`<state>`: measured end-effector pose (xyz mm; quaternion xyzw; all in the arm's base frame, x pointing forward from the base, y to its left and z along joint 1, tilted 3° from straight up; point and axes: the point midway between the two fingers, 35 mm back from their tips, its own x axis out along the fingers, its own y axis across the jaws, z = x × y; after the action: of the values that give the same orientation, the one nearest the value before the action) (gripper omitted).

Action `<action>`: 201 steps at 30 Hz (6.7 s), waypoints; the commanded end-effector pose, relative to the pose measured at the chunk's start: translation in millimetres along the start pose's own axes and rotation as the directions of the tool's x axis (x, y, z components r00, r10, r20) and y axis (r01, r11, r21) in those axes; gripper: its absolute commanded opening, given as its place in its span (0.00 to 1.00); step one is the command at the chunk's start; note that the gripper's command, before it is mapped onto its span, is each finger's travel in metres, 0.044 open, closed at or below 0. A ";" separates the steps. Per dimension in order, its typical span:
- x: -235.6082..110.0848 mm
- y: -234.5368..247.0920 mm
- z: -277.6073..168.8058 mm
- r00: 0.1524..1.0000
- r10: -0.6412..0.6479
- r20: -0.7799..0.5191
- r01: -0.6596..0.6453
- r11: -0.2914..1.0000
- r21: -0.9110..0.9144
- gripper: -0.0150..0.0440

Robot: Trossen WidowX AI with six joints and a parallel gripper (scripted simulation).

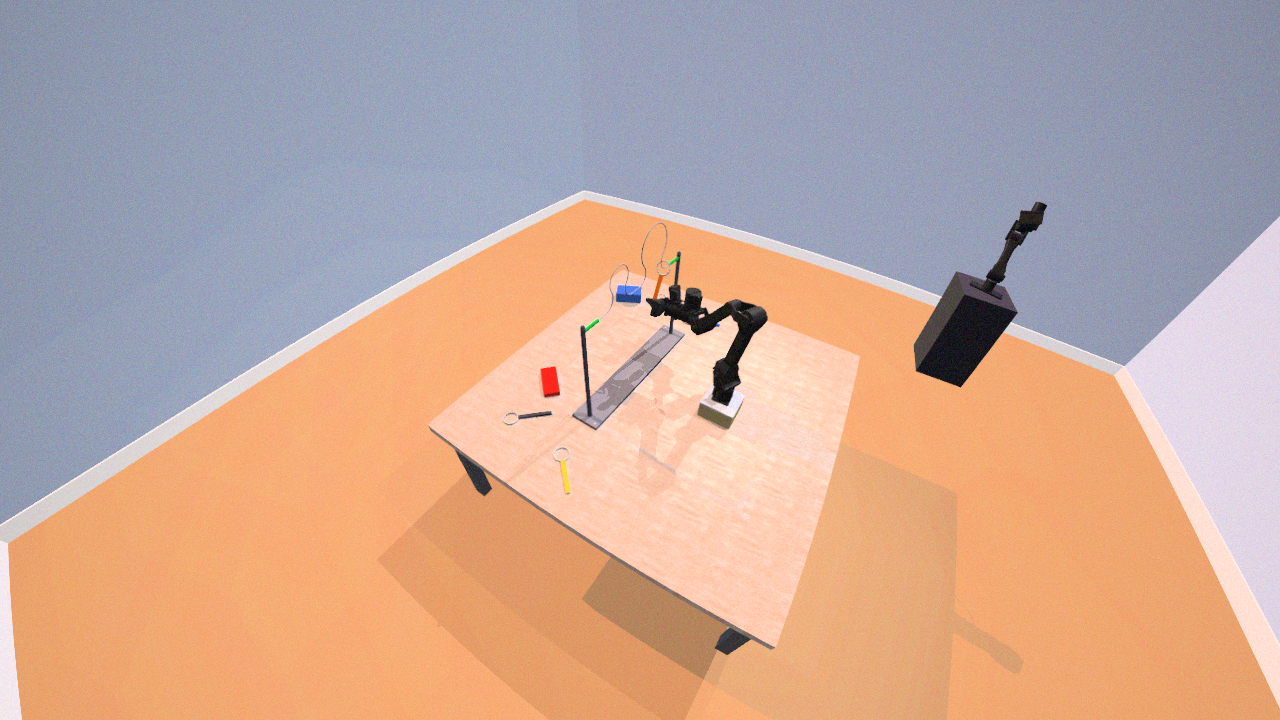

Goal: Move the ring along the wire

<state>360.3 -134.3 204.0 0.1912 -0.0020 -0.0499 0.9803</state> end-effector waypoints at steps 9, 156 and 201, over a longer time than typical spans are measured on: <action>-12.0 42.6 7.5 0.996 0.025 -0.085 -0.003 0.968 0.250 0.00; -65.9 144.8 189.7 0.862 0.401 -0.310 0.068 0.515 0.855 0.00; -66.0 133.0 176.8 0.859 0.152 -0.489 0.103 0.884 0.456 0.00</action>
<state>303.6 -70.9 418.4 0.4496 0.2421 0.0234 0.8595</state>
